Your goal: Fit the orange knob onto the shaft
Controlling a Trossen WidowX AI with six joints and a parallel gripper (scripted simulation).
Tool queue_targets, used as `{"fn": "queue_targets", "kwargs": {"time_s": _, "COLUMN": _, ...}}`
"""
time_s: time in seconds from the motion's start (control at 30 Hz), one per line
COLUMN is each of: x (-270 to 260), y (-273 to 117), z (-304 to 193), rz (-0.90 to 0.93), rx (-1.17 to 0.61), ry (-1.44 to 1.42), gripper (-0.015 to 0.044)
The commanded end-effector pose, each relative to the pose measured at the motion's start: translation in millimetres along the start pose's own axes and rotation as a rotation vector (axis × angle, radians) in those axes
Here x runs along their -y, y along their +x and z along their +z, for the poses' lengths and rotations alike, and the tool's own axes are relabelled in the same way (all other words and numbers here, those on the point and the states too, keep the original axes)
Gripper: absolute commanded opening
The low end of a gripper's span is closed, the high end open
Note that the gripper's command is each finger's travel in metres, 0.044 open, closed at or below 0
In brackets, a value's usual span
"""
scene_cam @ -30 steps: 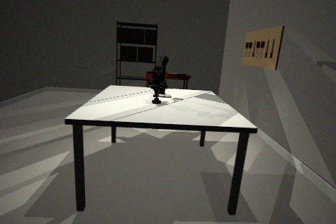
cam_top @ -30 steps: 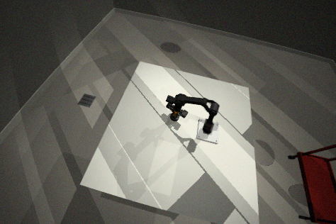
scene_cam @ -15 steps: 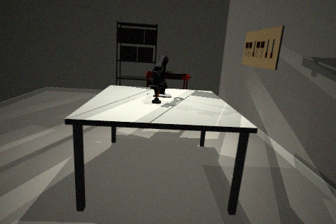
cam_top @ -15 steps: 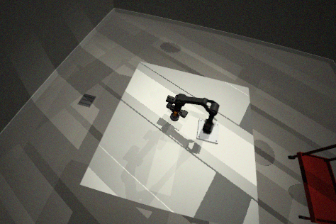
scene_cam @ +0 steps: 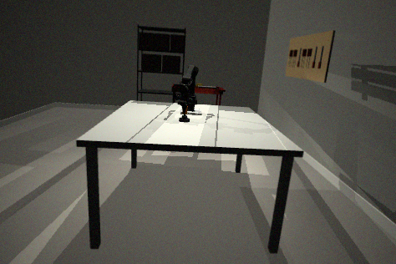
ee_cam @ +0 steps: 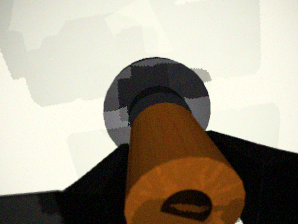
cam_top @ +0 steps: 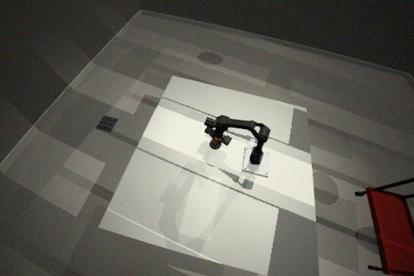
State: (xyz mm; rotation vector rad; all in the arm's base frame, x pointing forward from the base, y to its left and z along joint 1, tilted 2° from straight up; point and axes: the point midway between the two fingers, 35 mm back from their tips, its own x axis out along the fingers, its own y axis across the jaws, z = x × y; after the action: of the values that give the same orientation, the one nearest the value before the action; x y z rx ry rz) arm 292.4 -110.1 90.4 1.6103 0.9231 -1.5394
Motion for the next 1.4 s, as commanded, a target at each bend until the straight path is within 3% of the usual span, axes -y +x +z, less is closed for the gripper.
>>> {"fn": "queue_targets", "kwargs": {"time_s": 0.0, "x": -1.4, "y": -5.9, "z": 0.3, "rz": 0.001, "rx": 0.002, "ry": 0.019, "gripper": 0.0}}
{"fn": "queue_targets", "kwargs": {"time_s": 1.37, "x": -1.2, "y": 1.5, "z": 0.2, "rz": 0.001, "rx": 0.002, "ry": 0.051, "gripper": 0.0}}
